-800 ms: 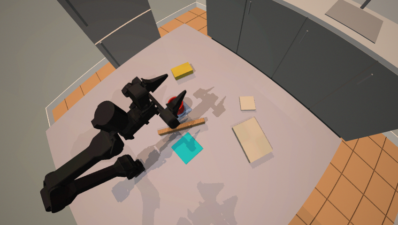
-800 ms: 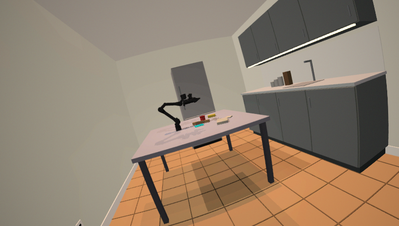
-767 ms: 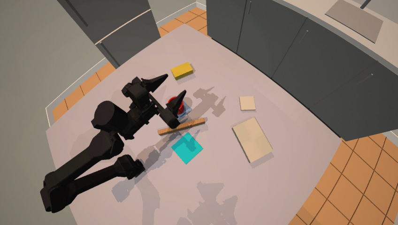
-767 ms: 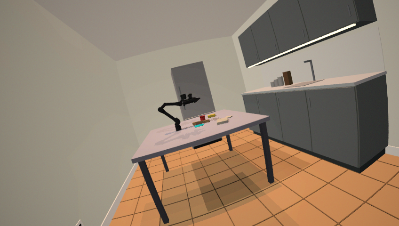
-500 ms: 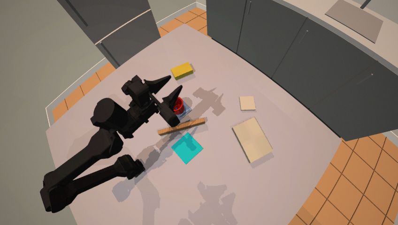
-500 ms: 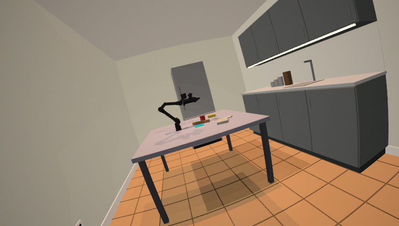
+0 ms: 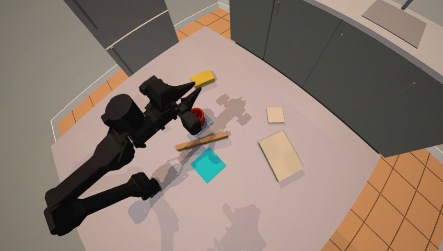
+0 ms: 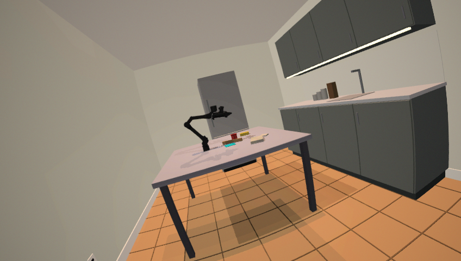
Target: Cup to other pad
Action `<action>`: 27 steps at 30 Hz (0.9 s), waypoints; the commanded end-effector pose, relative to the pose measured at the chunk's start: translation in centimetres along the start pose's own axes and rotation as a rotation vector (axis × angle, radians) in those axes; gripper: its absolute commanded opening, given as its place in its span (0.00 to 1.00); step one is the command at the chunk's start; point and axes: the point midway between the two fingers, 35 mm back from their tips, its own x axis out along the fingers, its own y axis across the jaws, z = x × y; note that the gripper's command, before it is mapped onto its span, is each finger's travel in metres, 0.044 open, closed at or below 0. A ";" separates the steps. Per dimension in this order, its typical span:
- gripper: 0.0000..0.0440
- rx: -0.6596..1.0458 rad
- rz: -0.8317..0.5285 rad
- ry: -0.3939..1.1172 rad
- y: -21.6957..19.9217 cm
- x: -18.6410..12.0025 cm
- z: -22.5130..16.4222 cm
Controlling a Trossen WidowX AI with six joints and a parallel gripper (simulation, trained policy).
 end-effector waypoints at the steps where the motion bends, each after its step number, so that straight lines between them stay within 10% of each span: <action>1: 0.28 0.038 0.004 0.037 0.4 0.5 0.2; 27: 0.26 0.303 -0.009 0.347 3.2 3.0 -0.6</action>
